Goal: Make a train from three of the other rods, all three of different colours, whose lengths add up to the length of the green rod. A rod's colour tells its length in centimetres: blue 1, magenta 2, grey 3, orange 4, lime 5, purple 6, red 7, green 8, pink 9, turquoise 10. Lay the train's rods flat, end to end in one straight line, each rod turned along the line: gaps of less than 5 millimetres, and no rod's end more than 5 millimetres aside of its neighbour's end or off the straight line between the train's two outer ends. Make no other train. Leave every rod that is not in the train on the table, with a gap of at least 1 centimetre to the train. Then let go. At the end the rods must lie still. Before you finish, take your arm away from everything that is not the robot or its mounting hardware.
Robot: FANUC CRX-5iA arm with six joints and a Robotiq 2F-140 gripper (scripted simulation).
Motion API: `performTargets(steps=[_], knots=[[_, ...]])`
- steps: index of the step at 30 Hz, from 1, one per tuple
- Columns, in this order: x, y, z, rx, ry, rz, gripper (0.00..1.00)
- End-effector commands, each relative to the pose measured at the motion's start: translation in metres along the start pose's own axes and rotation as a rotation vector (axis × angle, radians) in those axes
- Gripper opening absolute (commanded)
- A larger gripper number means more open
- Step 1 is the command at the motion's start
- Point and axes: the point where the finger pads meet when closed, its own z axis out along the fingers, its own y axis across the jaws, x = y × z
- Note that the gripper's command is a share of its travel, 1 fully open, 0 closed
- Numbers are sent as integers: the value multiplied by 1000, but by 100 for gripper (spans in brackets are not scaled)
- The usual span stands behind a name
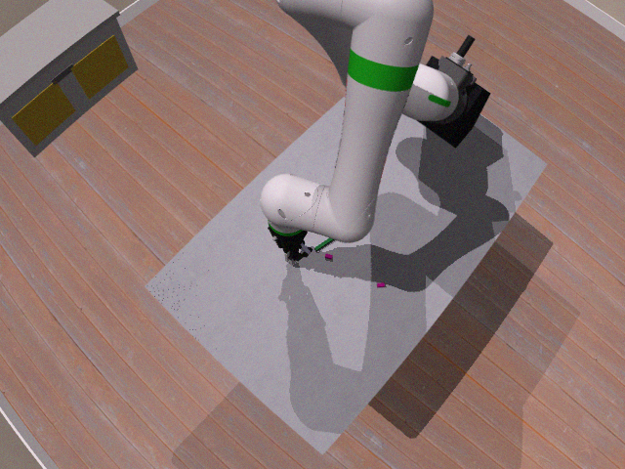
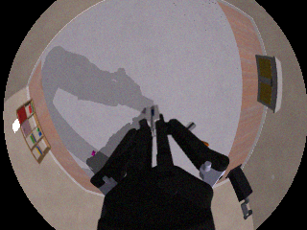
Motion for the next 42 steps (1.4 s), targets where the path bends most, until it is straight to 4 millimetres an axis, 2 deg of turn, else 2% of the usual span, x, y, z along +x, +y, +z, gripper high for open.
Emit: performTargets(steps=[1,15,42], knots=[[0,0,0,0,0,0,3],[0,0,10,0,0,0,3],[0,0,12,0,0,0,3]])
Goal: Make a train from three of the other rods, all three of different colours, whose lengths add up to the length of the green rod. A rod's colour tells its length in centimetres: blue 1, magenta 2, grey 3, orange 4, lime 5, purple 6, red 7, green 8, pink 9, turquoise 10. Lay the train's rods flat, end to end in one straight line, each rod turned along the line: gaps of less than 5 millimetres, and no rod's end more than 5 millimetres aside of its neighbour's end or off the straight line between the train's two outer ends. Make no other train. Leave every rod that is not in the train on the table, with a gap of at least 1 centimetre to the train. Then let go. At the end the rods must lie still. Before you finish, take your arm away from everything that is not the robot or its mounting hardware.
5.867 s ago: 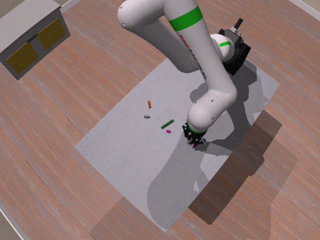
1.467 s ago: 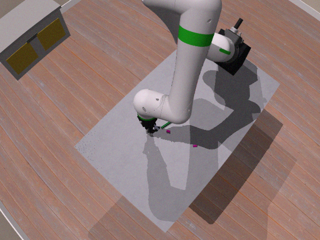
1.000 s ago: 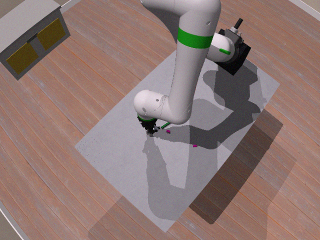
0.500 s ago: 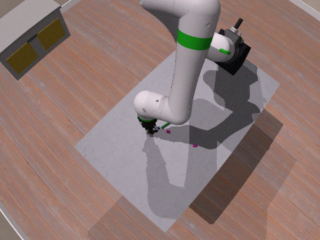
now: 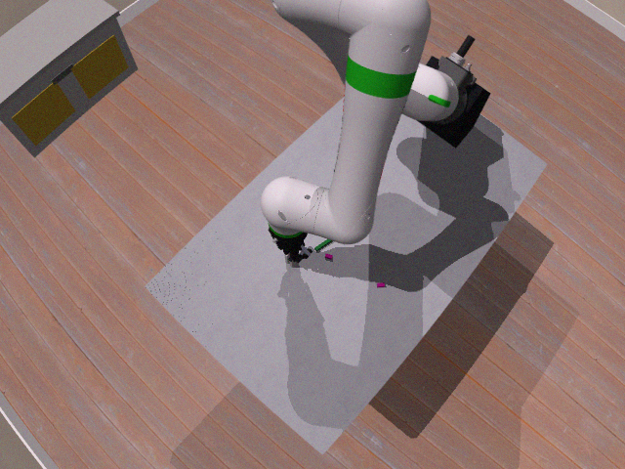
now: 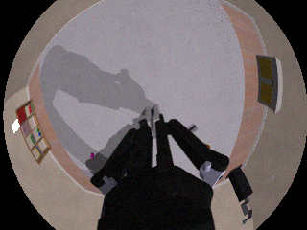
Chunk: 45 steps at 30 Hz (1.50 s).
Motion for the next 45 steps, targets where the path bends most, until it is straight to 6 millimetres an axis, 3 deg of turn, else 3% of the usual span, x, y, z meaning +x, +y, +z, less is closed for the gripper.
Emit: performTargets(steps=[1,16,31,45], knots=[[0,0,0,0,0,0,3],[0,0,0,0,0,0,3],[0,0,0,0,0,0,15],[0,0,-2,0,0,0,15]])
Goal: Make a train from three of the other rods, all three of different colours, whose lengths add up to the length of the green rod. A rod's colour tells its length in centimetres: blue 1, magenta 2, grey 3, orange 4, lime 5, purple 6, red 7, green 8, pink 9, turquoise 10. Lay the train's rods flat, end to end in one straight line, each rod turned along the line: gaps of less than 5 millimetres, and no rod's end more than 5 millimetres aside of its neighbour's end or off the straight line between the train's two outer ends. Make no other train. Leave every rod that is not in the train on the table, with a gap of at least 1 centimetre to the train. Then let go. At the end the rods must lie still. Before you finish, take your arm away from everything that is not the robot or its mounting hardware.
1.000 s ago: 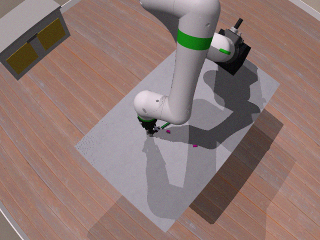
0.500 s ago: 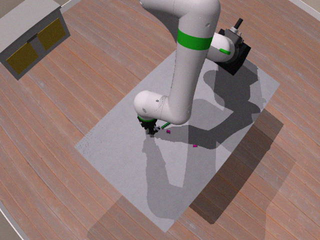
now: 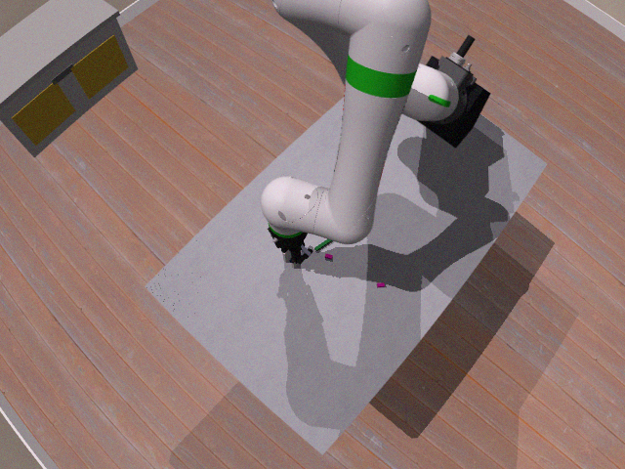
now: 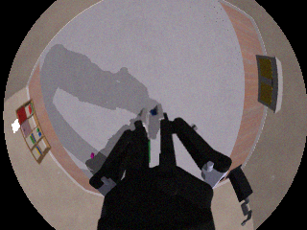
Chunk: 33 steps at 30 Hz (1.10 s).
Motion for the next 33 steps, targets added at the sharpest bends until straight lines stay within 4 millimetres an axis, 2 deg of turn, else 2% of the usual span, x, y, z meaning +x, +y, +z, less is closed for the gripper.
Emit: performTargets(steps=[1,5,13,15,21,28,29,33], knots=[[0,0,-2,0,0,0,15],[0,0,-13,0,0,0,15],[0,0,-54,0,0,0,15],[0,0,-54,0,0,0,15],[0,0,-81,0,0,0,15],[0,0,-89,0,0,0,15],[0,0,-89,0,0,0,100],[0,0,-89,0,0,0,100]])
